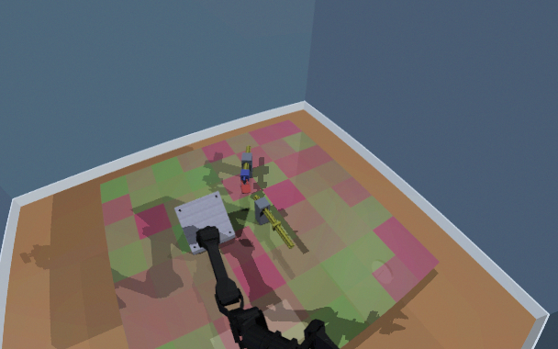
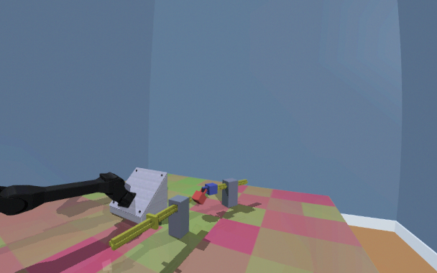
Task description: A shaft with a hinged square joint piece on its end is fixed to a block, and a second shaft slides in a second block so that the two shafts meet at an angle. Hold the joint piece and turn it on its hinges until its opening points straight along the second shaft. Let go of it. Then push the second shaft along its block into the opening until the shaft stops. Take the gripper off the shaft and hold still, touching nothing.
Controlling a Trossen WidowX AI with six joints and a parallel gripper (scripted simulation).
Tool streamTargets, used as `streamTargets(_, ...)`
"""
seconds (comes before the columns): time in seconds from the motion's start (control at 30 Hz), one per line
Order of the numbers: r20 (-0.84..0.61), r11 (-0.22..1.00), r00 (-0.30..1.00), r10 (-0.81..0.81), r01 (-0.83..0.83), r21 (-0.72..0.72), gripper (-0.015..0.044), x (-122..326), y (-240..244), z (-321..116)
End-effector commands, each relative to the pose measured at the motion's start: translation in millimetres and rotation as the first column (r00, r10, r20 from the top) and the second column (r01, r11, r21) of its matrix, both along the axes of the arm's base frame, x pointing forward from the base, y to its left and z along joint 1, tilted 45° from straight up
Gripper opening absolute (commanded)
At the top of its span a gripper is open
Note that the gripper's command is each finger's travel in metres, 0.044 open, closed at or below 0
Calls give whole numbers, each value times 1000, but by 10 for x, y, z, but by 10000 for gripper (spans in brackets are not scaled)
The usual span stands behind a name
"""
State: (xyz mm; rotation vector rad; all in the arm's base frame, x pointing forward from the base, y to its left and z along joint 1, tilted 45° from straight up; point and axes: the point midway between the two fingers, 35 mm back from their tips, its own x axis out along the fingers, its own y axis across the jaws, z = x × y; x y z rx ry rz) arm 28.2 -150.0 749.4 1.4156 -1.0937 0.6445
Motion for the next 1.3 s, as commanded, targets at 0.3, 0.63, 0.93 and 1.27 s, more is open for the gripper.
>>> streamTargets(0.3, -67, 951, 997, -33, 11, -310, 440, 309, 1198, 51)
streamTargets(0.63, -187, 848, 982, -32, -73, -525, 440, 798, 2370, -201)
streamTargets(0.93, -323, 713, 945, -53, -191, -674, 440, 1293, 3314, -672)
streamTargets(1.27, -425, 590, 898, -114, -283, -757, 440, 1737, 3973, -1275)
